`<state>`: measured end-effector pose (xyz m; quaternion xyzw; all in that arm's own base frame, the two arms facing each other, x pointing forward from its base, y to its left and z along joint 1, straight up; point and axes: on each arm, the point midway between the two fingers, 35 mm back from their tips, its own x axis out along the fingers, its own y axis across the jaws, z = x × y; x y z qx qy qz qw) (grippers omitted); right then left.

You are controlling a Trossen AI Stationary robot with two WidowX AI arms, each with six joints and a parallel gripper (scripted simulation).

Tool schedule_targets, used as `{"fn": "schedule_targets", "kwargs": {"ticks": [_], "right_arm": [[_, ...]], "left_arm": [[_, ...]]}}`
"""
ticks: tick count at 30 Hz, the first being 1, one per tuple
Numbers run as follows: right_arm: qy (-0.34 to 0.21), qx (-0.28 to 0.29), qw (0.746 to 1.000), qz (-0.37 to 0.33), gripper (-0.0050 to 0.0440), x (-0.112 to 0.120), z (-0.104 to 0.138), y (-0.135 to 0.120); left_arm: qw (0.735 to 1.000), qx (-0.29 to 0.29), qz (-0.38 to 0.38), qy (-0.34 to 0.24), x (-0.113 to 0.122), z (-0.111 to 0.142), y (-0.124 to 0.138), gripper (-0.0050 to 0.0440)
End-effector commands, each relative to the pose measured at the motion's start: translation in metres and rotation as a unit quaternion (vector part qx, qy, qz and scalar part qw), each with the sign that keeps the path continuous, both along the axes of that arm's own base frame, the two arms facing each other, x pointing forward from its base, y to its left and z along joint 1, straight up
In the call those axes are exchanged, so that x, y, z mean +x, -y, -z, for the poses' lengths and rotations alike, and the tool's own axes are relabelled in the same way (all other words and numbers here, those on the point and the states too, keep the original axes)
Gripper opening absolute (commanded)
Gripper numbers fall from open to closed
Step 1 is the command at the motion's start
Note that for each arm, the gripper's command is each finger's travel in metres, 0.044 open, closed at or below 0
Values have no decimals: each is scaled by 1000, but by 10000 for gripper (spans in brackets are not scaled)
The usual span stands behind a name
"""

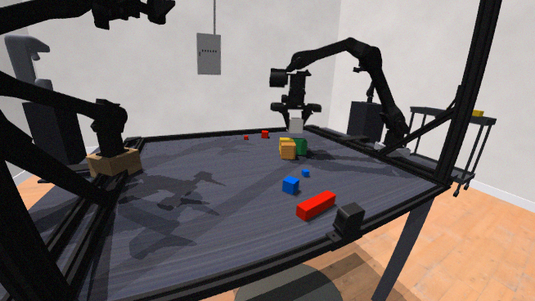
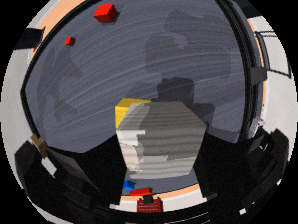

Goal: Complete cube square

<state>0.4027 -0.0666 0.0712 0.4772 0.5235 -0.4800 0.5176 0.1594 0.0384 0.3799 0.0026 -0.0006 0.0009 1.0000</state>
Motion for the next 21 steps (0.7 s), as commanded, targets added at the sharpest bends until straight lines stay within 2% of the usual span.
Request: {"fn": "schedule_targets", "kwargs": {"ticks": [1, 17, 21], "right_arm": [[4, -1, 1000, 12, 0, -7, -4, -14], [4, -2, 998, 69, 0, -50, -2, -80], [4, -2, 997, 76, 0, -56, -1, -87]], "left_arm": [[1000, -3, 1, 0, 0, 0, 1, 400], [1000, -3, 1, 0, 0, 0, 1, 400], [1000, -3, 1, 0, 0, 0, 1, 400]]}}
